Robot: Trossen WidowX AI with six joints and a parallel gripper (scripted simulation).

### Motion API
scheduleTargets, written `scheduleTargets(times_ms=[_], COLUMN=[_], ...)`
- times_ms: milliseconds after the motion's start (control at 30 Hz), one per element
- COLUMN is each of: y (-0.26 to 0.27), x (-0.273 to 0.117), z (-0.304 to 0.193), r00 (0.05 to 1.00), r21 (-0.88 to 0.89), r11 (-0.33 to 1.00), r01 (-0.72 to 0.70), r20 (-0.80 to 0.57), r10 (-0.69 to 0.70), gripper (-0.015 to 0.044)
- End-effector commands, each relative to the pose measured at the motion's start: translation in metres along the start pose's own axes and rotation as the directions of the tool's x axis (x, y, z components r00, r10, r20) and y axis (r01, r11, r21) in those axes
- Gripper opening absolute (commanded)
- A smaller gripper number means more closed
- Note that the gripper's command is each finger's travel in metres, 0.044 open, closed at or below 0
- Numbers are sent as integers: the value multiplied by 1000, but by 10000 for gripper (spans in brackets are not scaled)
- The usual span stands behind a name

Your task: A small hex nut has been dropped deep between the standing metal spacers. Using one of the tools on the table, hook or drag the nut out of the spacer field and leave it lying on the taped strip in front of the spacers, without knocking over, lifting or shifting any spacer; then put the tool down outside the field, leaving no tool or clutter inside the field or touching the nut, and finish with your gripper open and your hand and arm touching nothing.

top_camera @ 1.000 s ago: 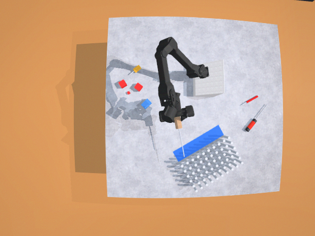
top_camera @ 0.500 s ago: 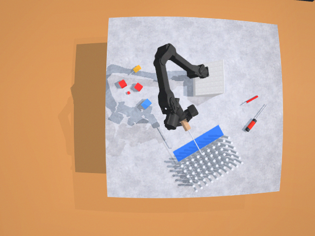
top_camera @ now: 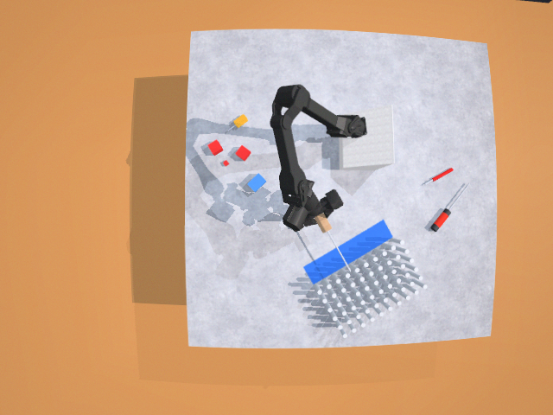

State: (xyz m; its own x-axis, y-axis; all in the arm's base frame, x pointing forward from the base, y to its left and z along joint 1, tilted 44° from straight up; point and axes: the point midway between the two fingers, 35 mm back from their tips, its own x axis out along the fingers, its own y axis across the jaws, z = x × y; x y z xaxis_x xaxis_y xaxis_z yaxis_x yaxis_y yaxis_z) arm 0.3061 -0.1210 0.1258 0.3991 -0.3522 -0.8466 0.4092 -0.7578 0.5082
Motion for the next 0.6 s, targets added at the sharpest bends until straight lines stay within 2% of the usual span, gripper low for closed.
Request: scheduleTargets(times_ms=[0, 300, 567], y=[2, 6, 6], x=[18, 56, 59], z=[12, 50, 51], r00=[1000, 1000, 1000], r21=[-2, -7, -8], r11=[1000, 1000, 1000], r01=[3, -9, -11], r20=[-6, -7, -8], r10=[-3, 9, 11], gripper=[0, 0, 0])
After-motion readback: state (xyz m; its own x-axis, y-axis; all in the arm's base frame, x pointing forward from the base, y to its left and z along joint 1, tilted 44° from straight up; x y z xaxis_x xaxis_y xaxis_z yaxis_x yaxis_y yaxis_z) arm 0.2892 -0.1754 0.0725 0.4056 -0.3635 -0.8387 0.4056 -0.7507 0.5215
